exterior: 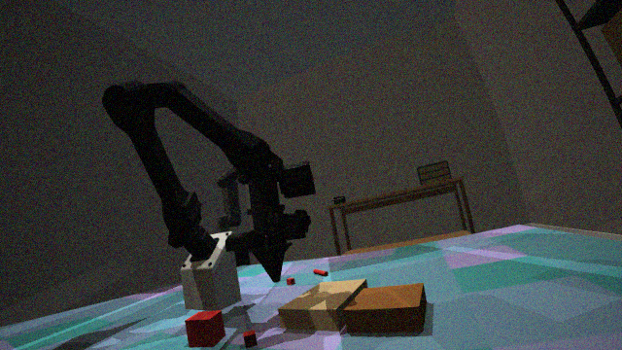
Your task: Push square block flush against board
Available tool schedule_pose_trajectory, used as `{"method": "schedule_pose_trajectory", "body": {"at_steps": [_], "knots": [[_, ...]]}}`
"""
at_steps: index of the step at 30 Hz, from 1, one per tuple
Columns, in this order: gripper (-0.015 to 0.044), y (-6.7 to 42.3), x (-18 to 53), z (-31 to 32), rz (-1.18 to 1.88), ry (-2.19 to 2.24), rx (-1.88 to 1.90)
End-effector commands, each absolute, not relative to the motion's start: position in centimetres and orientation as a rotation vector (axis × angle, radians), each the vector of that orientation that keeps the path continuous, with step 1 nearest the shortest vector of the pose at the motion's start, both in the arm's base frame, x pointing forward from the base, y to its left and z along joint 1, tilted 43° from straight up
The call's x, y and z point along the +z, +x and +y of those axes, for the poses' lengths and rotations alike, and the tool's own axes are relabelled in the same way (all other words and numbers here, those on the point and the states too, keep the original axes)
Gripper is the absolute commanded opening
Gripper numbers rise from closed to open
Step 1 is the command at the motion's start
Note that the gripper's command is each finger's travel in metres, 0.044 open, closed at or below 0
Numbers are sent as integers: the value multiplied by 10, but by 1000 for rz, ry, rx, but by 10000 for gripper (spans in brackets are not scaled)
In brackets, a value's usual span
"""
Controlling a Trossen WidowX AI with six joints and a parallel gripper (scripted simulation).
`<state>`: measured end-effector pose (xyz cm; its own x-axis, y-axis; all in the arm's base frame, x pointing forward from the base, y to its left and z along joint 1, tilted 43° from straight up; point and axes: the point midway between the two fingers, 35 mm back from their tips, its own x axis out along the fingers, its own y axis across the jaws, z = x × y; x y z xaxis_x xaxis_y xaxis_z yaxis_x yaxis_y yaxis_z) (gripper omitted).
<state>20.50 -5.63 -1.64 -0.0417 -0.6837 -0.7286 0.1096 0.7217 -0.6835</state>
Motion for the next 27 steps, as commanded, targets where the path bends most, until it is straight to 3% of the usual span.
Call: {"method": "schedule_pose_trajectory", "body": {"at_steps": [1, 10, 16, 27], "knots": [[0, 207, -10, -54, 1480, -487, -686], [0, 227, 13, -80, 1478, -486, -690], [0, 224, -25, -116, 1477, -489, -693], [0, 227, -26, -118, 1477, -489, -693]]}}
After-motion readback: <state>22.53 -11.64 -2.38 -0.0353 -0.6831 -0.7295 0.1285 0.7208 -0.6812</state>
